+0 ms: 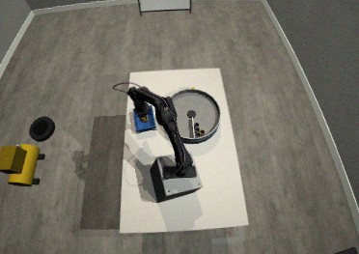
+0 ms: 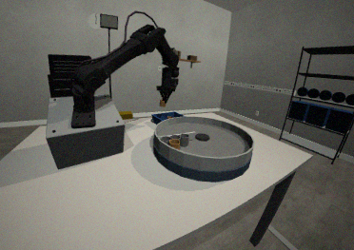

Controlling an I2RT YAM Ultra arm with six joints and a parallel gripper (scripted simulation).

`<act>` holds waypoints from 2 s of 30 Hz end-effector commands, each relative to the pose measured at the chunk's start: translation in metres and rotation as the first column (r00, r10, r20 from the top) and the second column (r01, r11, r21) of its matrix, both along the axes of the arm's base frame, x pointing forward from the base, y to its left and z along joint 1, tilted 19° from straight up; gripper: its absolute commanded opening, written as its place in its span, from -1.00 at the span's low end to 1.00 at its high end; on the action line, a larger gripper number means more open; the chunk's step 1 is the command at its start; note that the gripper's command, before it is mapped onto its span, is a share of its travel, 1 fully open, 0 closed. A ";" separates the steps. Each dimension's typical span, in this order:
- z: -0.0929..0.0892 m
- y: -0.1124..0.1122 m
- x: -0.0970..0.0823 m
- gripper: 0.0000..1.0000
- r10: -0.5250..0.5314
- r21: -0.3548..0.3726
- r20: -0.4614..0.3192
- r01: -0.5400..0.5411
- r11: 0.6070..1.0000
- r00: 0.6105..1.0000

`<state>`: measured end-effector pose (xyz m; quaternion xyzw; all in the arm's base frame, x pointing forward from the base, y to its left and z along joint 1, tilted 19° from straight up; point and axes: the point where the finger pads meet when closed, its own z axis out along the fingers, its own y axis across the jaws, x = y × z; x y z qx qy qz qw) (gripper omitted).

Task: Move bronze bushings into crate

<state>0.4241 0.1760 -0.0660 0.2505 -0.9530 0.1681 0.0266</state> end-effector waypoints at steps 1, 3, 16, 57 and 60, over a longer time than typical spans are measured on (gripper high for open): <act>0.022 0.019 0.010 -1.00 0.011 0.038 0.058 -0.014 0.999 0.998; 0.022 0.019 0.010 -1.00 0.011 0.038 0.058 -0.014 0.999 0.998; 0.022 0.019 0.010 -1.00 0.011 0.038 0.058 -0.014 0.999 0.998; 0.024 0.009 0.014 -1.00 0.015 0.031 0.051 -0.016 0.999 0.999; 0.024 0.009 0.014 -1.00 0.015 0.031 0.051 -0.016 0.999 0.999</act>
